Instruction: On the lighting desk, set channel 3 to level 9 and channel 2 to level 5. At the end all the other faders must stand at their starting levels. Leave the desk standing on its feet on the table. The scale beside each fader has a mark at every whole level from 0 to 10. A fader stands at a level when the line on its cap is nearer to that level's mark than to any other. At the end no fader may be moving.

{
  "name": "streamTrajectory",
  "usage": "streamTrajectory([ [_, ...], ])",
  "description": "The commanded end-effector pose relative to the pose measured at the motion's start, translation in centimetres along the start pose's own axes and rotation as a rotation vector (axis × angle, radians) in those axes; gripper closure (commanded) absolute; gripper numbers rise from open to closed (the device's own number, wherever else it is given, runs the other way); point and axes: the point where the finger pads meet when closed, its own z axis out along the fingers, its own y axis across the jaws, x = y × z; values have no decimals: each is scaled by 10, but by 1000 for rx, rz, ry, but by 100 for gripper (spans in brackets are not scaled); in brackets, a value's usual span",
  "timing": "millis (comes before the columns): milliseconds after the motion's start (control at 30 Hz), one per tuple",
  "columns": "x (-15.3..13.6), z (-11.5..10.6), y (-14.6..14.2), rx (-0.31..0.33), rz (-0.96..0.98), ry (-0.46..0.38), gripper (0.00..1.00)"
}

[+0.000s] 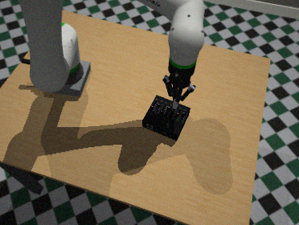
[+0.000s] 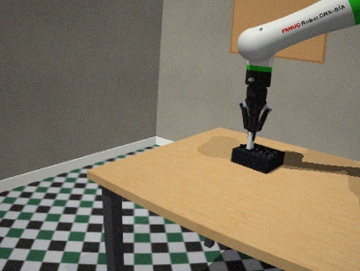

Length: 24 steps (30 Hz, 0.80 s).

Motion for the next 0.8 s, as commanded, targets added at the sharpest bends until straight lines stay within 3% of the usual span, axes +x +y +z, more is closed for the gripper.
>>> streamTrajectory([
  [0, 0, 0, 0, 0, 0, 0, 100],
  [767, 0, 5, 0, 0, 0, 0, 100],
])
